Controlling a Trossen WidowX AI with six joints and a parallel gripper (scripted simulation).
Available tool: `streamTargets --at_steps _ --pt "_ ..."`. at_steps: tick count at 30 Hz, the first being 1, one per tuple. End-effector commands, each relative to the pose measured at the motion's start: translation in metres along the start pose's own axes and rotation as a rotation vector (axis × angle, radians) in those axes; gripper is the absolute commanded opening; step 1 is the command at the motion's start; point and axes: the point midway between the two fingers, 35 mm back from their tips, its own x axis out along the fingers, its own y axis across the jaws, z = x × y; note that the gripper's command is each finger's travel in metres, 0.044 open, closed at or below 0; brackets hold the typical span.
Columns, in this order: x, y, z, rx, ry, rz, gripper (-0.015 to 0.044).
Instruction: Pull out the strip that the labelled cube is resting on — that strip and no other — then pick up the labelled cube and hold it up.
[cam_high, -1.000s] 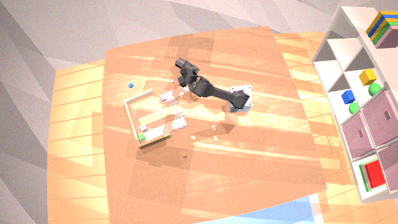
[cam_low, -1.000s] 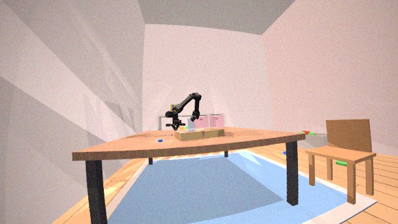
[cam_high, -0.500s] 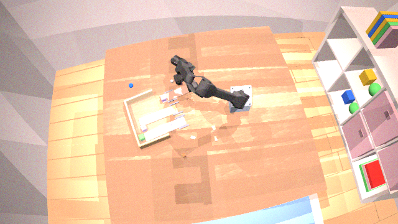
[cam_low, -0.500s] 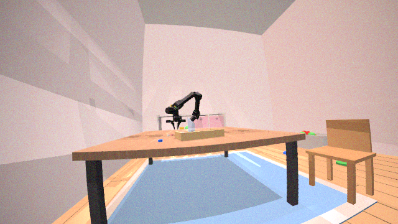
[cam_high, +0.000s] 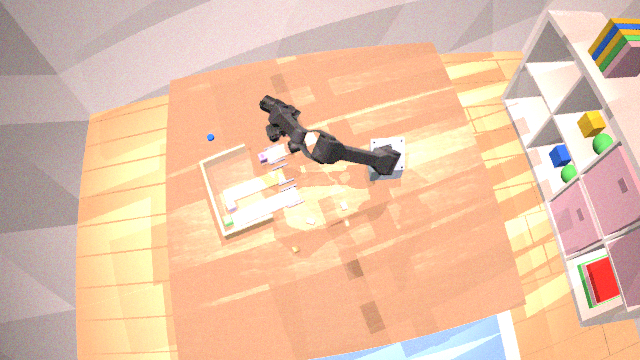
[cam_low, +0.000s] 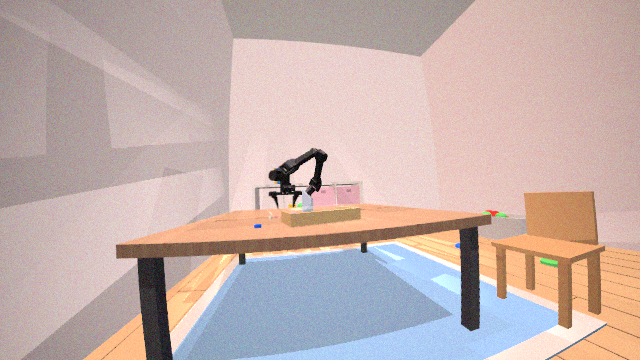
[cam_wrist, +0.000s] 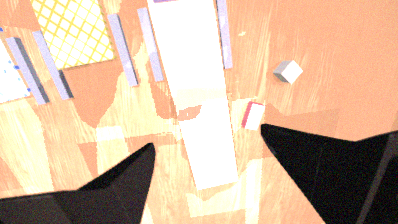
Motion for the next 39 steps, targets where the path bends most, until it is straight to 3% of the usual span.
streamTargets --at_steps 1,34,39 --pt "-0.002 0.002 0.015 0.005 -0.004 0.003 0.0440" --pt "-0.018 0.012 0.126 0.002 -0.008 0.004 0.0440" --pt "-0.013 0.012 0.127 0.002 -0.008 0.004 0.0309"
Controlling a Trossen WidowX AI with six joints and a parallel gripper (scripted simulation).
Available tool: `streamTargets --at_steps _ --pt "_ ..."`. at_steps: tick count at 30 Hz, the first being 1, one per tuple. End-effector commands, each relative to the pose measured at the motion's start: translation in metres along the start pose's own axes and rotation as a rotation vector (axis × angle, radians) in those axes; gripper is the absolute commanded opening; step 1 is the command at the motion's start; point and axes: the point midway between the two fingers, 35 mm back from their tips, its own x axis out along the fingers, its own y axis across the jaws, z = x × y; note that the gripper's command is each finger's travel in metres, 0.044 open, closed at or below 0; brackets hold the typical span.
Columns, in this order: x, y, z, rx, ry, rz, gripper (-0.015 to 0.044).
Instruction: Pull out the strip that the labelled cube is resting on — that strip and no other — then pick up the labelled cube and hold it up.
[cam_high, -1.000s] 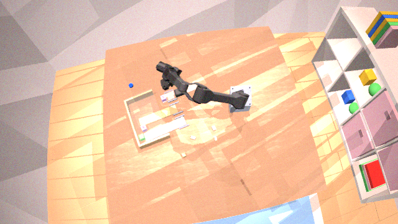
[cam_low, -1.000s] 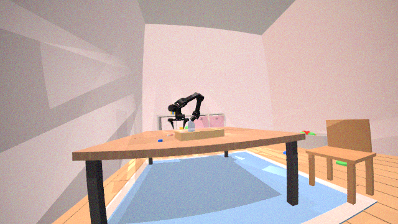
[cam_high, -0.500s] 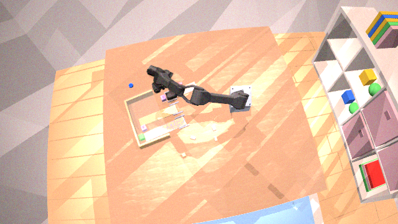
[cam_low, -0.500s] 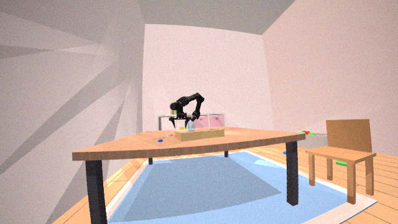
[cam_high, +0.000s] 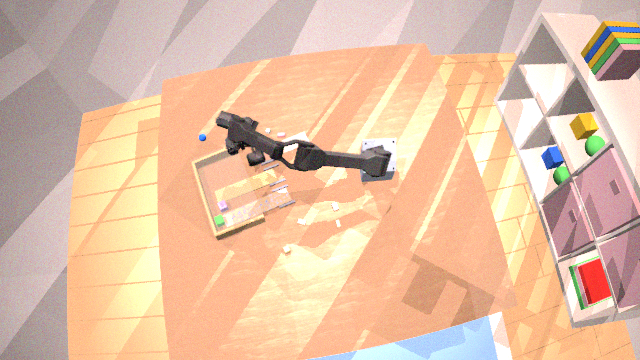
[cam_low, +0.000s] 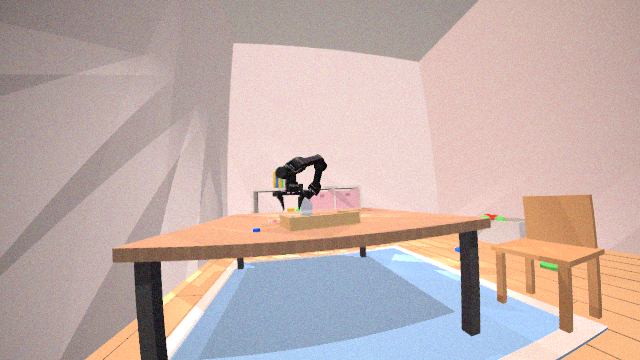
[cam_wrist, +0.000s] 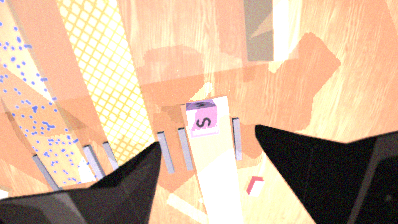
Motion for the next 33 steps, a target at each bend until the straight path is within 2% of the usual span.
streamTargets --at_steps 1,3,33 --pt "0.006 -0.001 0.001 0.010 0.000 0.006 0.0282" --pt "0.010 -0.001 0.001 0.010 0.000 0.006 0.0250" --pt "0.055 0.001 0.001 0.010 -0.001 0.008 0.0250"
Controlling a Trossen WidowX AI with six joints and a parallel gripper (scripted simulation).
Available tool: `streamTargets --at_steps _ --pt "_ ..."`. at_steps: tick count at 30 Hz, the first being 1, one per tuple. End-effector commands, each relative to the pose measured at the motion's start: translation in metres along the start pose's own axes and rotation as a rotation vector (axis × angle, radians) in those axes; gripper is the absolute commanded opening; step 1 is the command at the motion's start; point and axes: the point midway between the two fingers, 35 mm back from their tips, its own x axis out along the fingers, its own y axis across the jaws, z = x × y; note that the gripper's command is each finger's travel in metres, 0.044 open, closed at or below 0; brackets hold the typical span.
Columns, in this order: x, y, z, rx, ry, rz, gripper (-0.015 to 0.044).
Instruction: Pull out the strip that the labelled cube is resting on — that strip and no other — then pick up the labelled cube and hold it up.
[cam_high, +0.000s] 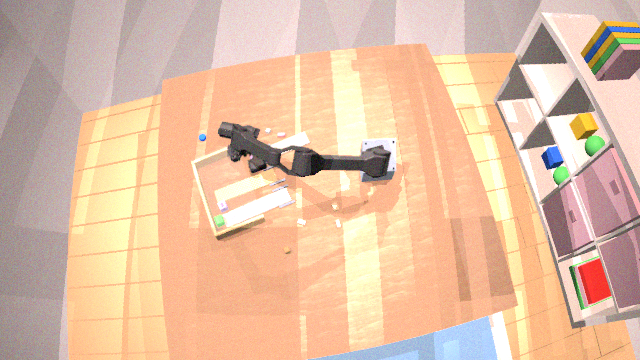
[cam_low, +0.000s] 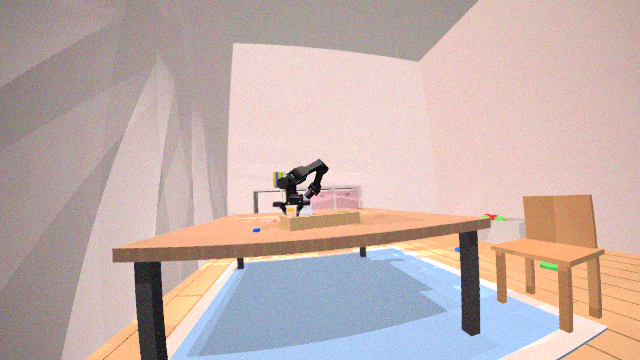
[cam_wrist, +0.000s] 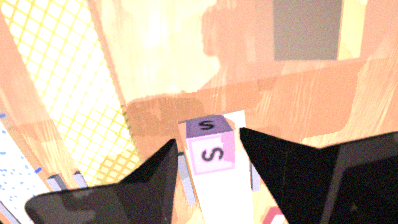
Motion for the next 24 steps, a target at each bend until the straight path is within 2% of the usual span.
streamTargets --at_steps 1,4,12,16,24 --pt "0.000 0.000 0.000 0.000 0.000 0.000 0.0224" --pt "0.000 0.000 0.000 0.000 0.000 0.000 0.0145" --pt "0.000 0.000 0.000 0.000 0.000 0.000 0.0092" --pt "-0.002 0.001 -0.002 0.000 0.000 0.000 0.0000" --pt "-0.019 0.010 -0.021 0.004 0.000 0.000 0.0000"
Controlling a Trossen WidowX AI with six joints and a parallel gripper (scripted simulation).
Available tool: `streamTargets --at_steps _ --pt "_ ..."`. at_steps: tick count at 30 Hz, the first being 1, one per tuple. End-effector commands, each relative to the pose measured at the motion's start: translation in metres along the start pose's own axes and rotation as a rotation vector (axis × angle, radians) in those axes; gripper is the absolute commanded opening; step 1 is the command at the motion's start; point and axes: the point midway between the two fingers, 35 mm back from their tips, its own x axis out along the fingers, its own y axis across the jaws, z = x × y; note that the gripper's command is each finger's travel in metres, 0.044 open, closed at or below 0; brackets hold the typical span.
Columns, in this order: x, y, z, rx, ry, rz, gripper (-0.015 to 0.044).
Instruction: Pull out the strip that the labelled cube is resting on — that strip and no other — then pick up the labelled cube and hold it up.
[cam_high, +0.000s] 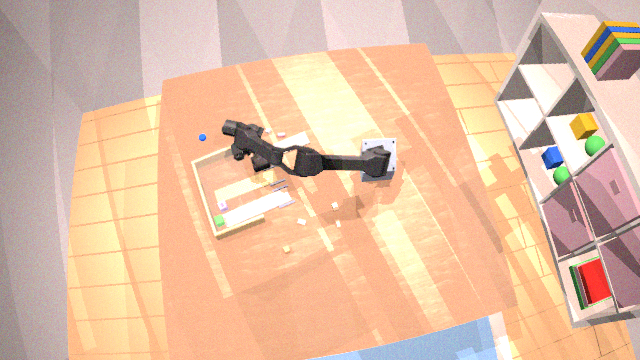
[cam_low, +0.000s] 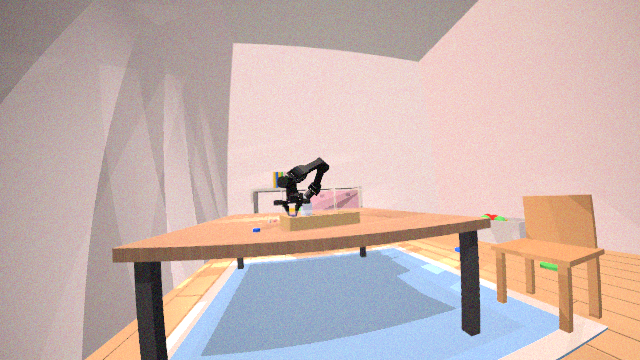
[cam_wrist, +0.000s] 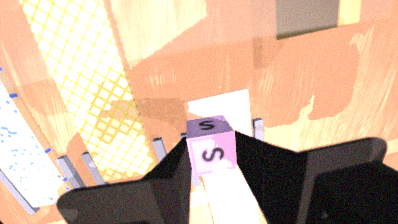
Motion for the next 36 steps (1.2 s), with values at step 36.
streamTargets --at_steps 36 --pt "-0.033 0.050 -0.100 0.001 -0.004 -0.005 0.0000"
